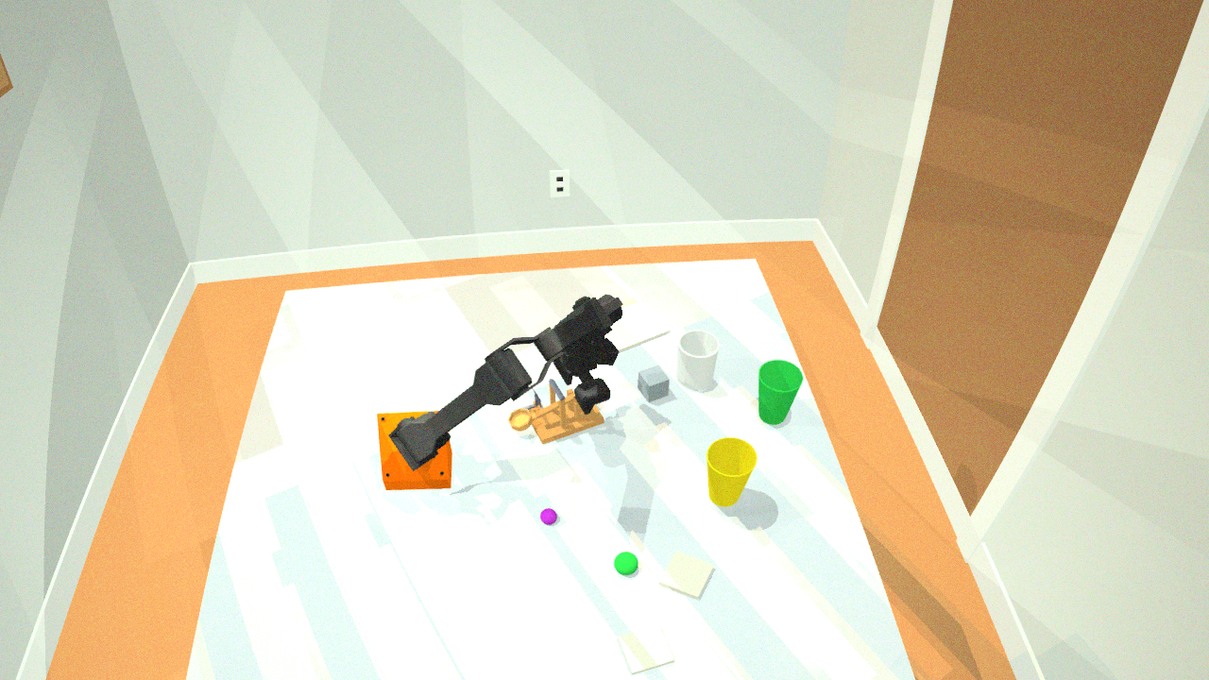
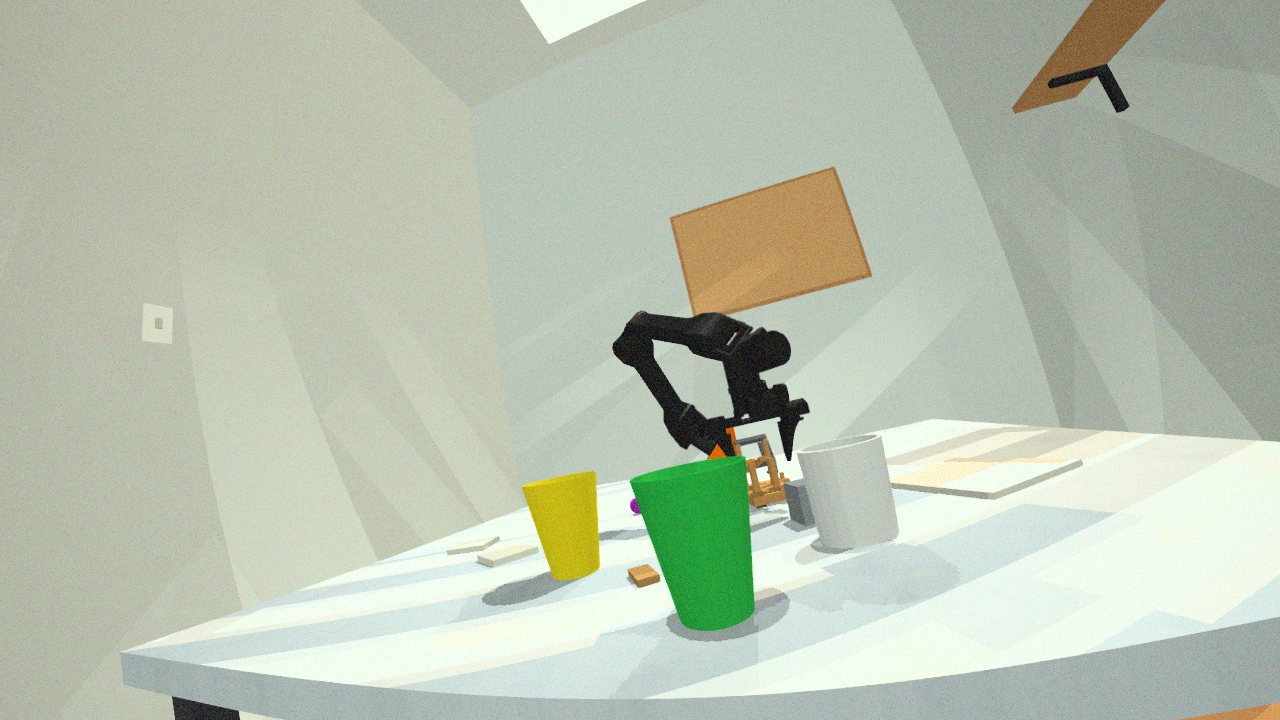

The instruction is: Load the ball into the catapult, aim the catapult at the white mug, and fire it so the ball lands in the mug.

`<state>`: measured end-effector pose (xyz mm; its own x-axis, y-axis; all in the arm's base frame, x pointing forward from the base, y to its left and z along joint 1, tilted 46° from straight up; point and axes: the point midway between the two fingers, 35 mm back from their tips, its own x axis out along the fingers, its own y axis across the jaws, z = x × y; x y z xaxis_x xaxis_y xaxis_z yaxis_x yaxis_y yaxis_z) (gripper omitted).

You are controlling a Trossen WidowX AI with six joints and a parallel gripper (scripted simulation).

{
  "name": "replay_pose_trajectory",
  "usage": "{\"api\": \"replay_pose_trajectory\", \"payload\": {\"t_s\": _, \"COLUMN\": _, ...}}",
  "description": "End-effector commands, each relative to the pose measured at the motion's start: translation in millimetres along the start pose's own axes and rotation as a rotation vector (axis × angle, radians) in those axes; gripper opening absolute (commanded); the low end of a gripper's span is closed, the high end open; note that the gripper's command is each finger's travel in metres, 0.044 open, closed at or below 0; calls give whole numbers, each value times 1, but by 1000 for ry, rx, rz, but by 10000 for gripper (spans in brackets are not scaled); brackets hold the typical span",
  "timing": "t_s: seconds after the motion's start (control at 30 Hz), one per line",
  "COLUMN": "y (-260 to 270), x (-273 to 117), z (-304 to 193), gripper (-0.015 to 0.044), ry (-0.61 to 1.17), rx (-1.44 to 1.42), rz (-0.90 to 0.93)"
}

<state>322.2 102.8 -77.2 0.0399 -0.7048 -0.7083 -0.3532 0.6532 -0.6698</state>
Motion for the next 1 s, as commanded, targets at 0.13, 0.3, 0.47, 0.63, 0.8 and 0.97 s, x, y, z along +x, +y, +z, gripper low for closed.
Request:
{"api": "replay_pose_trajectory", "payload": {"t_s": 0.13, "y": -1, "x": 14, "z": -1, "gripper": 440, "ry": 1, "rx": -3, "rz": -3}}
{"api": "replay_pose_trajectory", "payload": {"t_s": 0.3, "y": -1, "x": 22, "z": -1, "gripper": 440, "ry": 2, "rx": -3, "rz": -4}}
{"api": "replay_pose_trajectory", "payload": {"t_s": 0.47, "y": -1, "x": 22, "z": -1, "gripper": 414, "ry": 2, "rx": 0, "rz": -2}}
{"api": "replay_pose_trajectory", "payload": {"t_s": 0.63, "y": -1, "x": 22, "z": -1, "gripper": 282, "ry": 2, "rx": 0, "rz": -2}}
{"api": "replay_pose_trajectory", "payload": {"t_s": 0.8, "y": -1, "x": 22, "z": -1, "gripper": 151, "ry": 2, "rx": 0, "rz": -2}}
{"api": "replay_pose_trajectory", "payload": {"t_s": 0.97, "y": -1, "x": 22, "z": -1, "gripper": 118, "ry": 2, "rx": 0, "rz": -2}}
